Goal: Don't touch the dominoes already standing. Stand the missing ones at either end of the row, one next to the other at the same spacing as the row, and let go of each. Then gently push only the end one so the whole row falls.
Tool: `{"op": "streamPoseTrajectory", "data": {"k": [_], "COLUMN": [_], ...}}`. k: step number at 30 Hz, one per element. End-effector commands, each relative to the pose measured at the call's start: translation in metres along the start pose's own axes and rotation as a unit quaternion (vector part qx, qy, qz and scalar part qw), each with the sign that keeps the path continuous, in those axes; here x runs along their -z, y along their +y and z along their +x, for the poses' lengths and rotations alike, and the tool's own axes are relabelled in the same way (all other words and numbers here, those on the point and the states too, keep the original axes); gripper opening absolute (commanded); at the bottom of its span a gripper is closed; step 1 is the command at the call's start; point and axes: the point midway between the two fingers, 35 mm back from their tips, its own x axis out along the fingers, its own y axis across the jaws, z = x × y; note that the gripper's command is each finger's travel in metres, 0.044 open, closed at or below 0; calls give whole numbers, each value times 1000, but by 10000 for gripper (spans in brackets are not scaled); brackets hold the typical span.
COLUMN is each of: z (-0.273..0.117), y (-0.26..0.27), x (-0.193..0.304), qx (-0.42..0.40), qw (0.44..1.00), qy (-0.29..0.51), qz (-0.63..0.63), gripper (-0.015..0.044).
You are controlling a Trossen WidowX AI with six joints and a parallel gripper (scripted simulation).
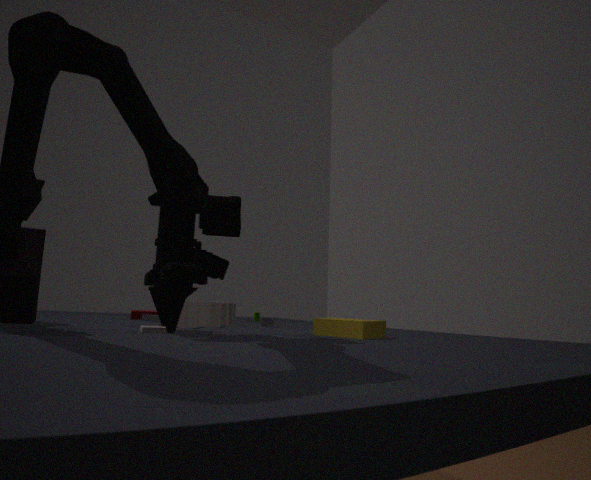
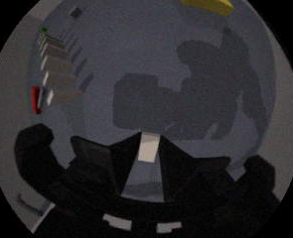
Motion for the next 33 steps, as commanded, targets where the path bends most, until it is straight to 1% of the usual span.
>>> {"op": "streamPoseTrajectory", "data": {"k": [1, 4, 12, 17, 27, 29, 33], "z": [1, -8, -113, -156, -159, -158, -157], "y": [2, 1, 0, -1, -3, -23, -79], "x": [0, 0, -4, -5, -4, 5, 43], "qx": [-3, -3, -5, -6, -6, -9, -9], "qw": [1000, 1000, 1000, 1000, 1000, 1000, 999], "qy": [0, 0, 1, 1, 1, 1, 1], "qz": [-4, -4, -4, -5, -5, -12, -32], "gripper": [107, 107, 107, 107, 107, 107, 107]}}
